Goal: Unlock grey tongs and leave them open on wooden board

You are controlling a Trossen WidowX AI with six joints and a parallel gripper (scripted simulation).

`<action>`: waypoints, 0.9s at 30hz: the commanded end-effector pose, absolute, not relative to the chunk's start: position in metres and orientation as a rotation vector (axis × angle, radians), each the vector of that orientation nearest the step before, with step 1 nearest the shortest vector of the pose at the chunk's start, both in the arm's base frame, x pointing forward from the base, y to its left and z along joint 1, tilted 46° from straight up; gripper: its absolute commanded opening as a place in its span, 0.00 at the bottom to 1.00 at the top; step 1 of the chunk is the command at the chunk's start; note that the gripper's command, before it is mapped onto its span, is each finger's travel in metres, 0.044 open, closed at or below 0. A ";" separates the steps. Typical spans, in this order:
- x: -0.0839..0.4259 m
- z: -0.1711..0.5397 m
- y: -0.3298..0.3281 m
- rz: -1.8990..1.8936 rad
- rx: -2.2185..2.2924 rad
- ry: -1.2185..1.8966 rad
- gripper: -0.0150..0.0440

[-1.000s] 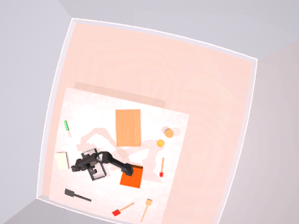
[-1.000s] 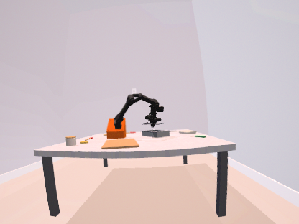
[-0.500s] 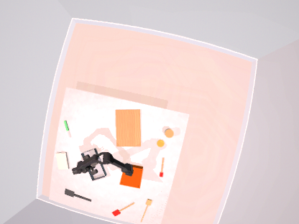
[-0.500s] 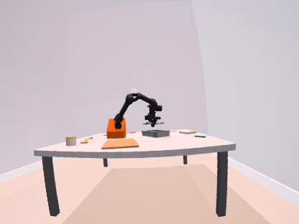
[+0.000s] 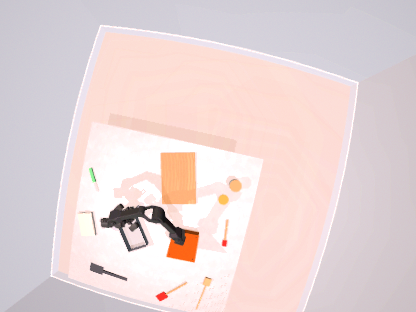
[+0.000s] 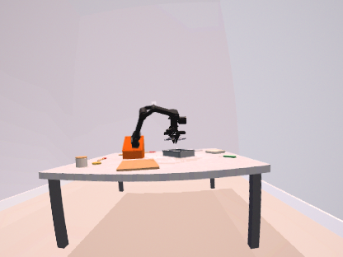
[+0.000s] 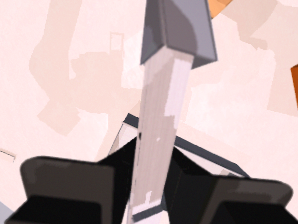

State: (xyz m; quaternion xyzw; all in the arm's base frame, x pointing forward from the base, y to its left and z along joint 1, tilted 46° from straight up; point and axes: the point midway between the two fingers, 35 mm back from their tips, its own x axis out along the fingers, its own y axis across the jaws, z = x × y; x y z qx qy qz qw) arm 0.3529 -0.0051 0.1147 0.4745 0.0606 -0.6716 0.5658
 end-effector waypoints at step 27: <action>0.293 0.245 -0.096 -1.476 0.826 0.417 0.00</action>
